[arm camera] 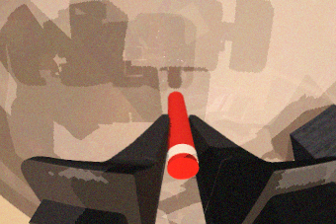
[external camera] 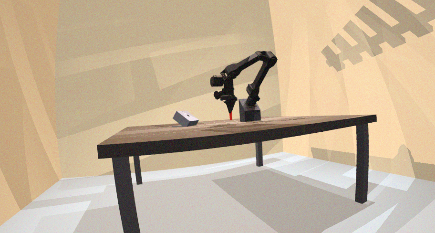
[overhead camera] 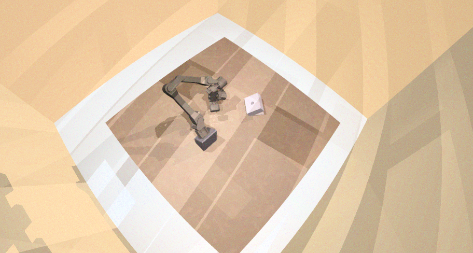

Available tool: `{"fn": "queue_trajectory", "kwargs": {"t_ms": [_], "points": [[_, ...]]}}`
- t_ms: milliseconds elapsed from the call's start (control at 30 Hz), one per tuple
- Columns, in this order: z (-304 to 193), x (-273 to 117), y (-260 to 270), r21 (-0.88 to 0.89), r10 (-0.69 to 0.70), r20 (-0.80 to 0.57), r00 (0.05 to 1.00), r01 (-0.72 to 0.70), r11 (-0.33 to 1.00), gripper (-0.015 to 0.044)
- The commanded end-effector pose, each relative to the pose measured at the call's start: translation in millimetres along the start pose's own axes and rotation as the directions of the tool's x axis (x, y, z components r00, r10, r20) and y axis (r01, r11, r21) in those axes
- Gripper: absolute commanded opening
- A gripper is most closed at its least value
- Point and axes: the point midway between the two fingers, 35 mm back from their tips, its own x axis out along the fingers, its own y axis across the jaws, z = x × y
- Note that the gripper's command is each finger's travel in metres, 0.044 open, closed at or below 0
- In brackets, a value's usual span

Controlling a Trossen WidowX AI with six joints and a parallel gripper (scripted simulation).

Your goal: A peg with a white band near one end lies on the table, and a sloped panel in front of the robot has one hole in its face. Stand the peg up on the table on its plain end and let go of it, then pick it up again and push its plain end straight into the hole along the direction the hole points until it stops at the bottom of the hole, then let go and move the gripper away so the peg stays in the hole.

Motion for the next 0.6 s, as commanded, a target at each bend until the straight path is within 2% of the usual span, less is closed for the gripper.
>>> {"fn": "queue_trajectory", "kwargs": {"t_ms": [0, 433, 567], "points": [[1.9, -12.0, 0.4, -0.003, -0.002, 0.002, 1.0, 0.002, 1.0, 0.0], [3.1, -55.3, -0.8, 0.001, 0.005, -0.004, 1.0, -0.005, 1.0, 0.0], [4.9, -57.0, -1.0, 0.007, 0.004, 0.002, 1.0, -0.004, 1.0, 0.0]]}}
